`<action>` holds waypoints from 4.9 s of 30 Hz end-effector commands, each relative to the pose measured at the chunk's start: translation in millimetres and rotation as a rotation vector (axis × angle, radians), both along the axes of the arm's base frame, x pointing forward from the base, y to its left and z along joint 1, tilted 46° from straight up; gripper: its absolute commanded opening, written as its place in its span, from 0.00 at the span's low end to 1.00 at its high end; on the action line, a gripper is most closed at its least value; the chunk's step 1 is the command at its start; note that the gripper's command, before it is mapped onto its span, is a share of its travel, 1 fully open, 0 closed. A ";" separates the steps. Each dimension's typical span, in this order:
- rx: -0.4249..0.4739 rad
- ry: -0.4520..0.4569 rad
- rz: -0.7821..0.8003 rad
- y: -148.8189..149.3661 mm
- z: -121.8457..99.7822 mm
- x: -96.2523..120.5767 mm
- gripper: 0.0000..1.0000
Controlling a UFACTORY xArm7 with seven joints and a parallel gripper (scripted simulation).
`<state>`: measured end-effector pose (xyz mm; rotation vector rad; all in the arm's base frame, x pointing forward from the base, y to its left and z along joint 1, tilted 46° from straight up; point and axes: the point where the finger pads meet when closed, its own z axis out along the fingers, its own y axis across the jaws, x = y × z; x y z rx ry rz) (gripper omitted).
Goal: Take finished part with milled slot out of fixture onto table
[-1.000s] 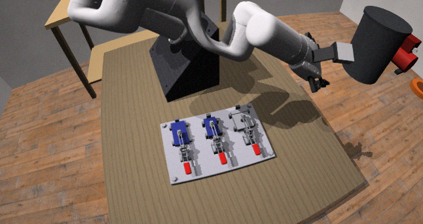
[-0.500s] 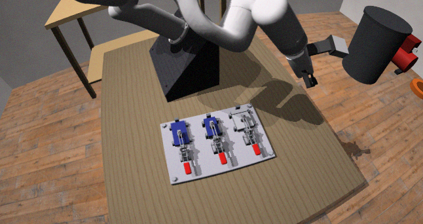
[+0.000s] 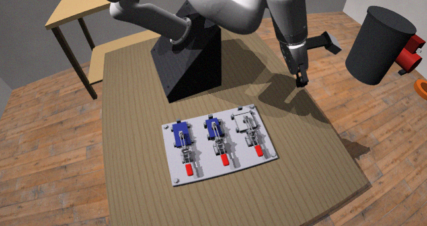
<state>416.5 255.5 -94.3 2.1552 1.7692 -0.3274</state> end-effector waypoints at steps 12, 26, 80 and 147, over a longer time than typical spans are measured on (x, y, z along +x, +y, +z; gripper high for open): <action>-0.374 0.062 0.200 -40.0 24.6 -24.0 1.00; -0.415 0.068 0.221 -44.6 27.7 -26.2 1.00; -0.415 0.068 0.221 -44.6 27.7 -26.2 1.00; -0.280 -0.711 -0.913 -111.4 51.1 -29.5 1.00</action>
